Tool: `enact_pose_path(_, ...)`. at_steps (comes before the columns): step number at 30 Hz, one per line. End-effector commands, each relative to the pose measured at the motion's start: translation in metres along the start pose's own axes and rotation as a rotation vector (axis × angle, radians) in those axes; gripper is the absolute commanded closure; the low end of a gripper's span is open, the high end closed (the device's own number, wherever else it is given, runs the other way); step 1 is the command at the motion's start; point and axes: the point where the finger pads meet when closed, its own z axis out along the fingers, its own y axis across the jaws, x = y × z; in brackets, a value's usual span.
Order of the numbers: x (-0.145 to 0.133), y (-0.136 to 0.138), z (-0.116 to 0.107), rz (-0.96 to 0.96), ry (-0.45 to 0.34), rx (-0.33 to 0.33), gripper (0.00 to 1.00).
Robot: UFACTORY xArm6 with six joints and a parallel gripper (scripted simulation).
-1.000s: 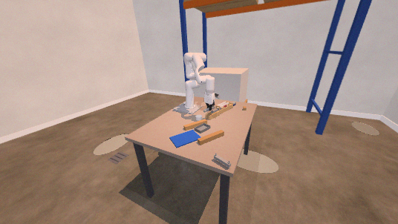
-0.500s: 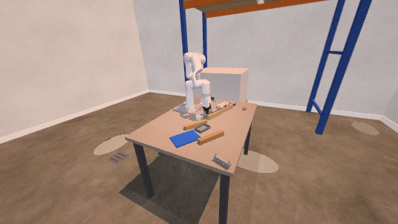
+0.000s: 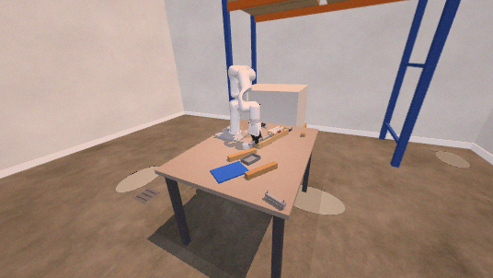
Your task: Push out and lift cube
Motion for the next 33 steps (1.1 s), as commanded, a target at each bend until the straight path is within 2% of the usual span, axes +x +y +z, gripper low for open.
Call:
enact_pose_path(1, -0.0006, 0.0020, 0.0024, 0.000, -0.002, -0.005, 1.00)
enact_pose_path(33, 0.0059, 0.0021, 0.0031, 0.000, -0.002, -0.005, 1.00)
